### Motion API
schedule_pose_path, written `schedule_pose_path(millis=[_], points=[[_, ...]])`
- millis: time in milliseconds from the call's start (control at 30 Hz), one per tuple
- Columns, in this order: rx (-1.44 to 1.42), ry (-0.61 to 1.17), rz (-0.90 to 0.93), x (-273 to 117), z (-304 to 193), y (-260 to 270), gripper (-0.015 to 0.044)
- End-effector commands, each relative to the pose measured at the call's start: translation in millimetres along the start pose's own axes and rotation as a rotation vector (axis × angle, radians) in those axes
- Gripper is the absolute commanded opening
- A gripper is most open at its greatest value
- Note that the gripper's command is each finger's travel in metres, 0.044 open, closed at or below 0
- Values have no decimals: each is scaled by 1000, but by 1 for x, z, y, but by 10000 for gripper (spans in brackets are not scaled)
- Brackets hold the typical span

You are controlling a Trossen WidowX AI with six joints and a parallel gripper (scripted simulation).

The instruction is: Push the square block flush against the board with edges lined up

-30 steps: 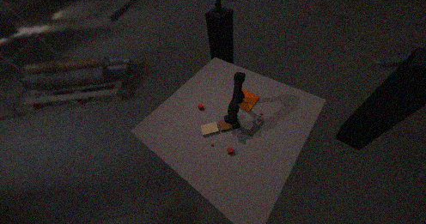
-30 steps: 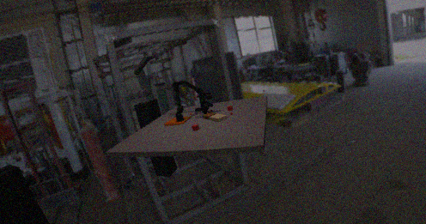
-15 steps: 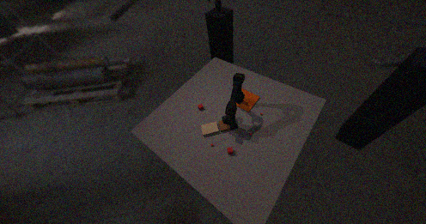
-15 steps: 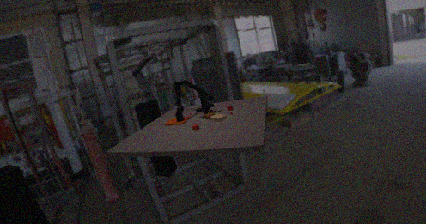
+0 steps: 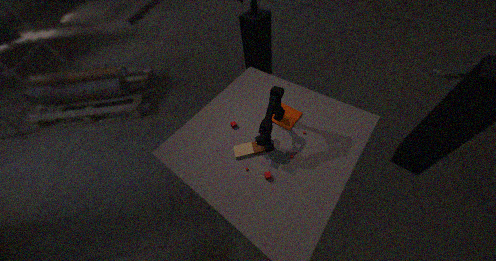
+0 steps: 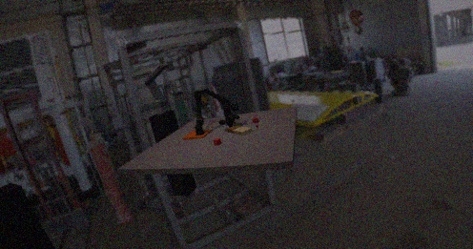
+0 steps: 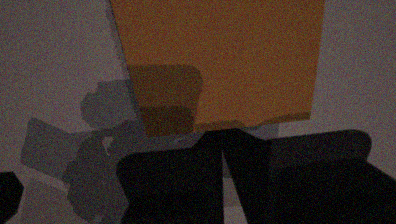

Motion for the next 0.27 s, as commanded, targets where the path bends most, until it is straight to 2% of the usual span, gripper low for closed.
schedule_pose_path(millis=[0,233], points=[[3,-5,-4,1,6,0,0],[3,-4,-4,1,-4,0,0]])
Point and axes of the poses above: the point midway between the two fingers, 35 mm back from their tips, its own x axis out along the fingers, its own y axis across the jaws, z = x × y, the point moved 6 cm from there along -x, back along the fingers, and after that the axes turned 3 degrees about x, right-handed, at the moved point
